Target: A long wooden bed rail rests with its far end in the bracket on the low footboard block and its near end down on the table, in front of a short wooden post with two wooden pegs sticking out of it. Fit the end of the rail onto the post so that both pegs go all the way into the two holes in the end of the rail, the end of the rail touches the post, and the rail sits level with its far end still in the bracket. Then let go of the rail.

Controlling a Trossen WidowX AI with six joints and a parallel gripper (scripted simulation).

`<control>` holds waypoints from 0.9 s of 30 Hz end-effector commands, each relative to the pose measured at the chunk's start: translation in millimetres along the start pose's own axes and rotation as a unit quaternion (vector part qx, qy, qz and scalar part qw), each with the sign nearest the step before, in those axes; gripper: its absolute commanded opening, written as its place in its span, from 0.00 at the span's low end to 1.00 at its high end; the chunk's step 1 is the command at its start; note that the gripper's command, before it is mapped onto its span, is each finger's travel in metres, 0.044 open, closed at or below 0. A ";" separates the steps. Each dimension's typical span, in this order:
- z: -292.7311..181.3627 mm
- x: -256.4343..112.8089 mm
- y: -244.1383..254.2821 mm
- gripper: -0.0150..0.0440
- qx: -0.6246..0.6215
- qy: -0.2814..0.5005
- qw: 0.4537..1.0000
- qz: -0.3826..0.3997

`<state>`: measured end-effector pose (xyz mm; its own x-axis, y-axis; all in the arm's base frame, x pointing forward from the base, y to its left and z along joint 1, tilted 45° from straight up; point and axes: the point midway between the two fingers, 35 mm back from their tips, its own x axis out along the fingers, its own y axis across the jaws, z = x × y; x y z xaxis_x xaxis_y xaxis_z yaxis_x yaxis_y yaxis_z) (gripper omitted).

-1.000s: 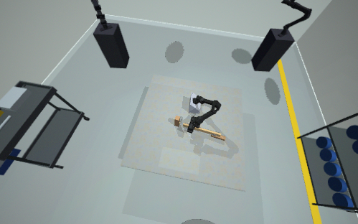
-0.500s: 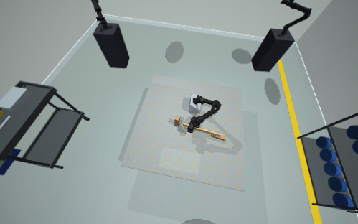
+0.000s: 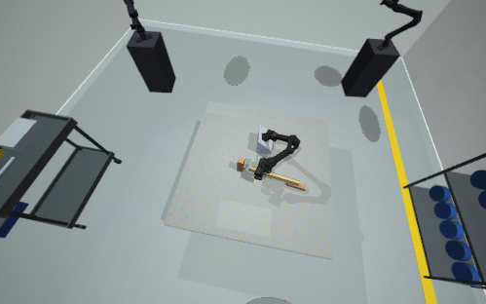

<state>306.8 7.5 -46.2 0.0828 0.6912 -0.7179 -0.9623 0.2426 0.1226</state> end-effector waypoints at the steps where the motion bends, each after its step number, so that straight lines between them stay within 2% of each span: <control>1: 0.4 -5.9 -3.6 0.25 -0.001 -0.003 1.000 -0.007; 27: 0.4 -4.2 -1.6 0.25 -0.001 -0.003 1.000 -0.007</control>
<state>308.3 4.4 -43.3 0.0956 0.6907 -0.7168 -0.9635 0.2452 0.1078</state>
